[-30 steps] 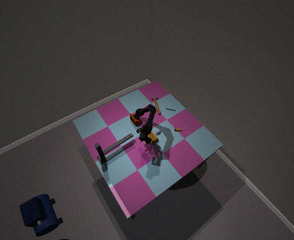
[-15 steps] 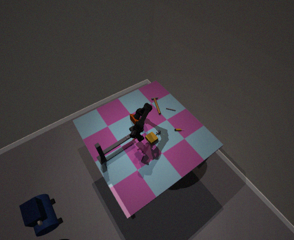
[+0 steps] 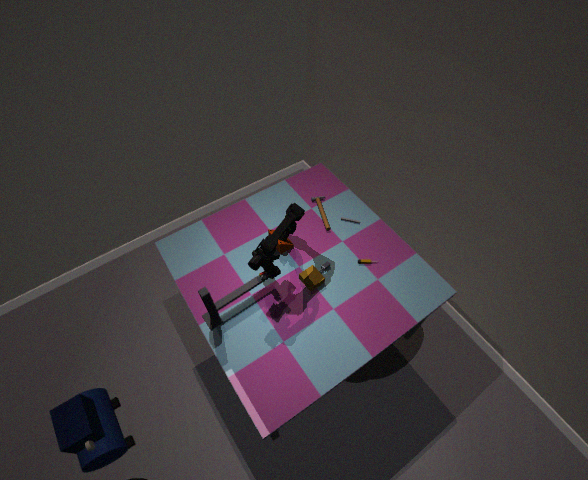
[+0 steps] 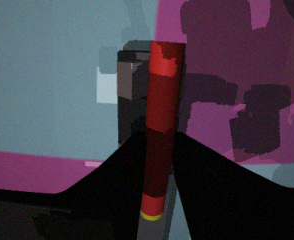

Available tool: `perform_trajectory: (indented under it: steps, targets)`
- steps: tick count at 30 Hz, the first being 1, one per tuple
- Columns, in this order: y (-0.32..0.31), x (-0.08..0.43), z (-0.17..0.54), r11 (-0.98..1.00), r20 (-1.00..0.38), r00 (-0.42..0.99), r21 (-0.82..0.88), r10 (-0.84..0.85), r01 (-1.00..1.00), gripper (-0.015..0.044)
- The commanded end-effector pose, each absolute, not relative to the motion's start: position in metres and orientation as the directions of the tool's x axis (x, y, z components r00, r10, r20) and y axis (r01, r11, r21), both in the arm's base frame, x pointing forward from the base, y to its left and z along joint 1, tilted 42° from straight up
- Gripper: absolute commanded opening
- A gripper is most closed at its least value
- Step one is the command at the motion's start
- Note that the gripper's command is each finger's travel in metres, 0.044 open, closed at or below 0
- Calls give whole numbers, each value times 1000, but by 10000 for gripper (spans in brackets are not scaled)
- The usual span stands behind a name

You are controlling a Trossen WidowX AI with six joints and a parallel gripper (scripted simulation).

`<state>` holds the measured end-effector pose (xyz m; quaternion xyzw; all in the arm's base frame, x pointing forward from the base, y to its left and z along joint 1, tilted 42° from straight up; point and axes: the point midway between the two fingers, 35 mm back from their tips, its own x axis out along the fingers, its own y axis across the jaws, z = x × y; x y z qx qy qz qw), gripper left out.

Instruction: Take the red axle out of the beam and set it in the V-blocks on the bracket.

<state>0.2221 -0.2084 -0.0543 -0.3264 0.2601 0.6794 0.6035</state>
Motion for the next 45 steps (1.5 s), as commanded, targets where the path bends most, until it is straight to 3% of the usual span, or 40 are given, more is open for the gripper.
perform_trajectory:
  steps: [1, 18, 35, 45]
  targets:
    - [-208, 220, -56, -151, -758, -65, -44, 649, -988, 0]
    - [-196, 219, -70, -154, -758, -65, -47, 649, -987, 0]
    - [-202, 219, -64, -154, -758, -66, -46, 649, -987, 440]
    - [-213, 220, -50, -154, -758, -65, -47, 648, -987, 440]
